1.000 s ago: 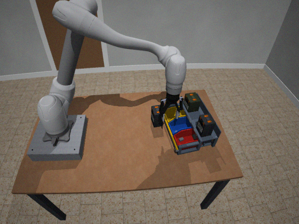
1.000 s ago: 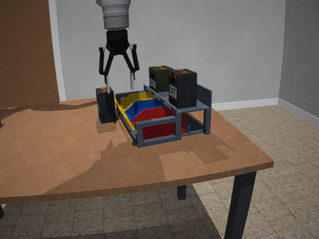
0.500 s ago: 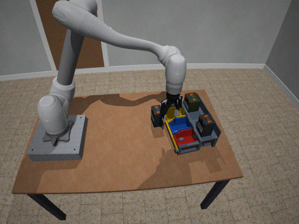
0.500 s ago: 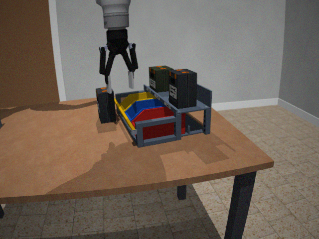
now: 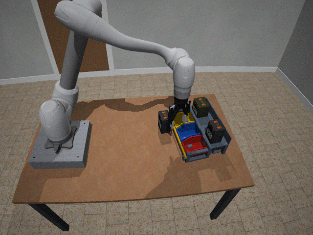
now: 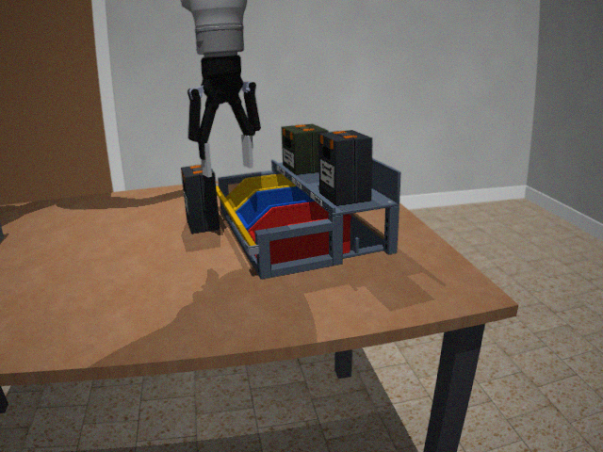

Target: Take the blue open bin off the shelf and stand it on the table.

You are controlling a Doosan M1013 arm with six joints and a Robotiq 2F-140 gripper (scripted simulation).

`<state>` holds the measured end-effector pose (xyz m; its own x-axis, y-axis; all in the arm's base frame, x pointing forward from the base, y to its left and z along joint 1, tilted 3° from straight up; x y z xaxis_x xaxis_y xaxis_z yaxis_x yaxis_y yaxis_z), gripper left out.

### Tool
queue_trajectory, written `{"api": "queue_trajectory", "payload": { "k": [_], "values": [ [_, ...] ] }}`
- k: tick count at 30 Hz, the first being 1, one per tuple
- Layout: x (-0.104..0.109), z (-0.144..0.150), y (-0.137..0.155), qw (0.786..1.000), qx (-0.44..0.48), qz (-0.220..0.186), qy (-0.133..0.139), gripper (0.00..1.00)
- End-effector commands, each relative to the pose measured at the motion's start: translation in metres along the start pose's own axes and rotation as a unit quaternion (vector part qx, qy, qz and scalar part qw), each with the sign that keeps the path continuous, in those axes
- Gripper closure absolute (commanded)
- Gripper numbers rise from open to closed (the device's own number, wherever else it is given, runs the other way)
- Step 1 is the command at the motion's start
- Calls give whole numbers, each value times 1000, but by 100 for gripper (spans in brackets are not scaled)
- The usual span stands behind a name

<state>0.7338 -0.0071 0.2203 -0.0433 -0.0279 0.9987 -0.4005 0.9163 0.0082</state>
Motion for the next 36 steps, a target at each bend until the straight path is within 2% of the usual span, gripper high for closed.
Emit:
{"api": "queue_trajectory", "payload": {
  "k": [1,7,12,24,29,36],
  "values": [
    [0,0,0,1000,0,0,0,43],
    [0,0,0,1000,0,0,0,43],
    [0,0,0,992,130,0,0,43],
    [0,0,0,992,130,0,0,43],
    [0,0,0,966,257,0,0,43],
    [0,0,0,966,257,0,0,43]
  ]
}}
Point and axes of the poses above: the point where the finger pads meet when closed, its own x axis back along the fingers, its own z axis across the jaws, y = z × x, the point moved 9 cm from there along x, back along the fingers, and after that the axes turned 2 degrees about -x, right-handed, at the moved point
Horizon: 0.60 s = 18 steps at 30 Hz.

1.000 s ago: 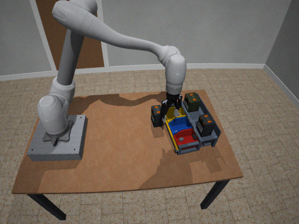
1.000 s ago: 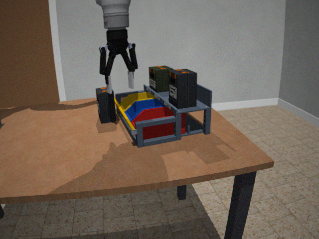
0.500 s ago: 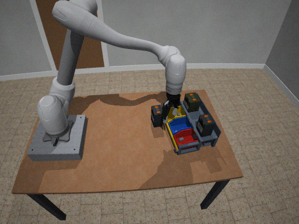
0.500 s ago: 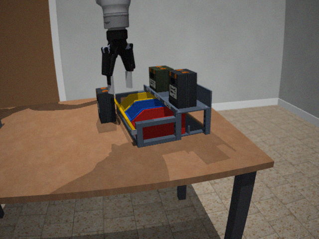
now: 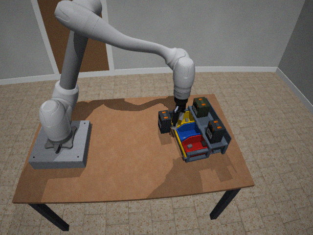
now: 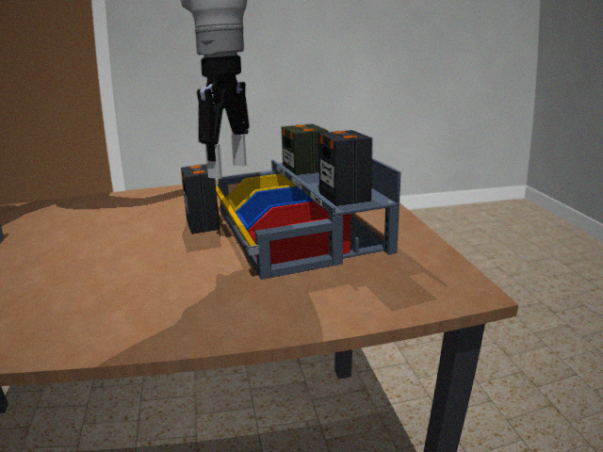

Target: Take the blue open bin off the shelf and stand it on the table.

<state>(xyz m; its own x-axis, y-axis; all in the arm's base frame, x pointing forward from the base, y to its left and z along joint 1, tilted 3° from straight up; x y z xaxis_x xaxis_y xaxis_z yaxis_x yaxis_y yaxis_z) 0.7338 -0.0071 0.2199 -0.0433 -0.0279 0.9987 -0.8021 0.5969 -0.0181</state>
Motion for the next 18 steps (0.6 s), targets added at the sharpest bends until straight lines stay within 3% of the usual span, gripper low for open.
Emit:
{"api": "queue_trajectory", "payload": {
  "k": [1,5,10,18],
  "values": [
    [0,0,0,1000,0,0,0,43],
    [0,0,0,1000,0,0,0,43],
    [0,0,0,992,130,0,0,43],
    [0,0,0,992,130,0,0,43]
  ]
}}
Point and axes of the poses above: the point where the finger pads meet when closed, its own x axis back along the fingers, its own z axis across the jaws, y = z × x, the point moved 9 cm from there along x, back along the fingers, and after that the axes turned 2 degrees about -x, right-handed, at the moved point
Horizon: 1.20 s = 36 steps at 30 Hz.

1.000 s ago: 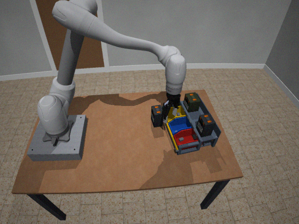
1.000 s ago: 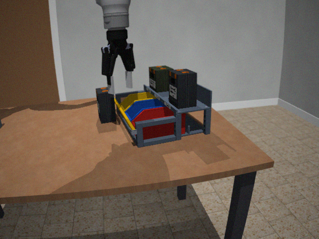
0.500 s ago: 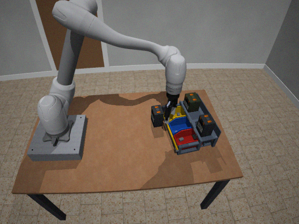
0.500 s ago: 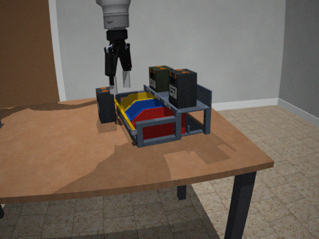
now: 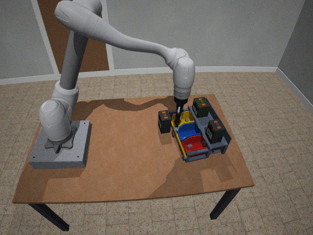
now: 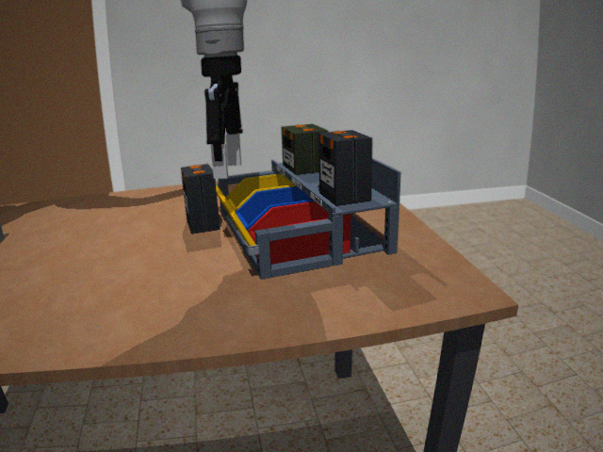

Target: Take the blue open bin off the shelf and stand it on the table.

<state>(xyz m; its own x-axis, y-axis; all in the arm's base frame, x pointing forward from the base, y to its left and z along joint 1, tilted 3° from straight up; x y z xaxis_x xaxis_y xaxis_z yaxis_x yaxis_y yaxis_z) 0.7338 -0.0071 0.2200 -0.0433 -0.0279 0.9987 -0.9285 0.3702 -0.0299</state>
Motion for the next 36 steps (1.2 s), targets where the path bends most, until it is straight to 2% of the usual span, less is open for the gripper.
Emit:
{"api": "queue_trajectory", "payload": {
  "k": [1,4,9,21,26,36],
  "values": [
    [0,0,0,1000,0,0,0,43],
    [0,0,0,1000,0,0,0,43],
    [0,0,0,992,130,0,0,43],
    [0,0,0,992,130,0,0,43],
    [0,0,0,970,243,0,0,43],
    [0,0,0,970,243,0,0,43]
  ]
}}
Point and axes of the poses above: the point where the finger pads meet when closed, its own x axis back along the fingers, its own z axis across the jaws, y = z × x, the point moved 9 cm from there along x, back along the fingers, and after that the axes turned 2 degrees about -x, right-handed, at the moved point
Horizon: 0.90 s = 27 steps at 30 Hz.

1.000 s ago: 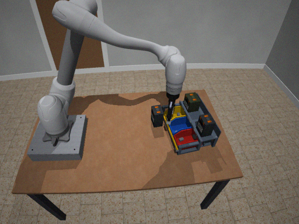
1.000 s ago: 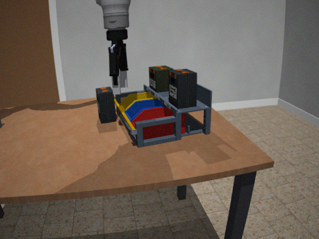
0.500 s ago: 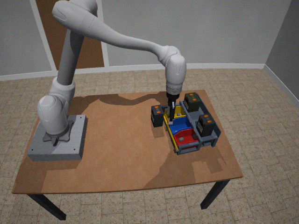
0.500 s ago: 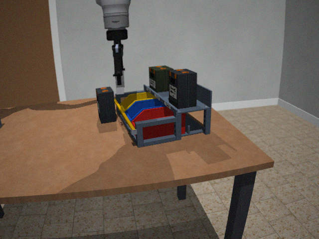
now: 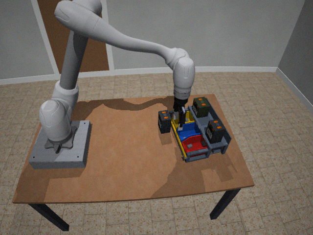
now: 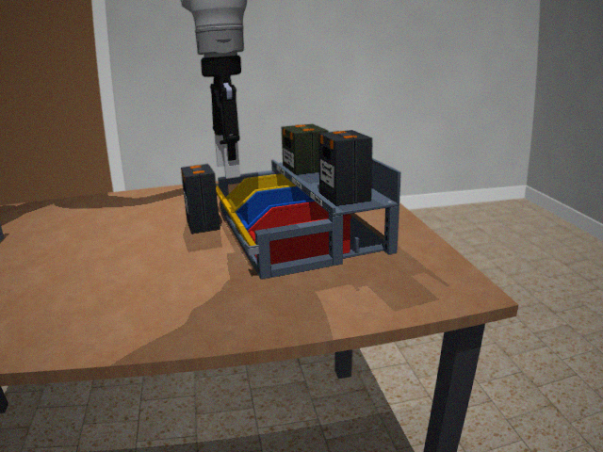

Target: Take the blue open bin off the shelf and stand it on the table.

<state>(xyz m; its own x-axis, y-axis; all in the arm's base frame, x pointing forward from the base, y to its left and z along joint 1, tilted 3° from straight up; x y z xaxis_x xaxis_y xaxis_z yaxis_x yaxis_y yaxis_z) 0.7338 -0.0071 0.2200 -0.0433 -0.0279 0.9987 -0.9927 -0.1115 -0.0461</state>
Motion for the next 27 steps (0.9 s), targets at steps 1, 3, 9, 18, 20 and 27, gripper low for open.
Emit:
{"api": "queue_trajectory", "payload": {
  "k": [1,3,9,18,20,27],
  "values": [
    [0,0,0,1000,0,0,0,43],
    [0,0,0,1000,26,0,0,43],
    [0,0,0,992,130,0,0,43],
    [0,0,0,992,130,0,0,43],
    [0,0,0,988,155,0,0,43],
    [0,0,0,966,257,0,0,43]
  ]
}}
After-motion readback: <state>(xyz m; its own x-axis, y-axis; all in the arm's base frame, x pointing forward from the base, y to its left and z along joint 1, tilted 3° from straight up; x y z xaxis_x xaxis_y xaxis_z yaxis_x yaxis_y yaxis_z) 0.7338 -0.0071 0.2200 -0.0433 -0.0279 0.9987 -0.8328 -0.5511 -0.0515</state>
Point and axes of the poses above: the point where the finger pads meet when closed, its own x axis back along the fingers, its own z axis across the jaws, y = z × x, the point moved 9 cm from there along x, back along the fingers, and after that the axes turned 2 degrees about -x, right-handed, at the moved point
